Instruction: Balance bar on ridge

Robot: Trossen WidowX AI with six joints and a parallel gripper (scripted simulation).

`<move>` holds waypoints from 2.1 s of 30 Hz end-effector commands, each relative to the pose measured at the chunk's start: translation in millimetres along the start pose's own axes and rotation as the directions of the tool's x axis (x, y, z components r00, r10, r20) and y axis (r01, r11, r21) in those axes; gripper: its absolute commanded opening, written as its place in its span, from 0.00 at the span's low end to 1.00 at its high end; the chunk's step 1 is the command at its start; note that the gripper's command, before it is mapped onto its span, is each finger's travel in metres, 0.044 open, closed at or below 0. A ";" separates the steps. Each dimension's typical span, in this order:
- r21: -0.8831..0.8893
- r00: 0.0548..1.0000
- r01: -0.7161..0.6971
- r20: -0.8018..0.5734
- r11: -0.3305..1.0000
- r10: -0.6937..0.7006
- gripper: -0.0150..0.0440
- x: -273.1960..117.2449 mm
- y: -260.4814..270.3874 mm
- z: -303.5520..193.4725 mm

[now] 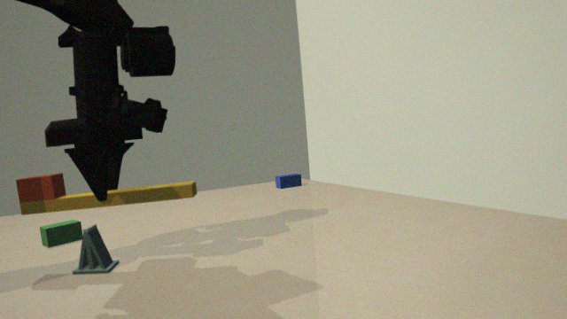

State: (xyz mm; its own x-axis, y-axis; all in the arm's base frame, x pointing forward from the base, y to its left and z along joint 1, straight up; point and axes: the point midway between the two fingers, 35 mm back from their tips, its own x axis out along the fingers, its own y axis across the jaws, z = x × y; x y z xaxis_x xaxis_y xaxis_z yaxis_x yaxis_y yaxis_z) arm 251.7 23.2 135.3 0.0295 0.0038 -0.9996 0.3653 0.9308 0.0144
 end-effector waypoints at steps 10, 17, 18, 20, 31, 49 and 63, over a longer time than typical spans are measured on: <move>0.003 1.000 0.002 -0.002 1.000 -0.002 0.25 20.4 -1.1 -1.4; 0.003 1.000 0.002 -0.002 1.000 -0.002 0.25 20.6 -1.1 -1.2; 0.003 1.000 0.002 -0.002 1.000 -0.002 0.25 20.4 -1.1 -1.2; 0.003 1.000 0.002 -0.002 1.000 -0.002 0.25 19.7 -1.2 -1.4; 0.003 1.000 0.002 -0.002 1.000 -0.002 0.25 20.4 -1.1 -1.3; 0.003 1.000 0.002 -0.002 1.000 -0.002 0.25 22.0 -1.2 -1.4; 0.003 1.000 0.002 -0.002 1.000 -0.002 0.25 23.1 -1.2 -1.5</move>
State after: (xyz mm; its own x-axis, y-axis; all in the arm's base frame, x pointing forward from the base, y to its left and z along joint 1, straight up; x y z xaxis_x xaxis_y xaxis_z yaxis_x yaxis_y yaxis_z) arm 250.6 23.0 113.0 0.0276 0.0036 -0.9996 0.3660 0.9305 0.0135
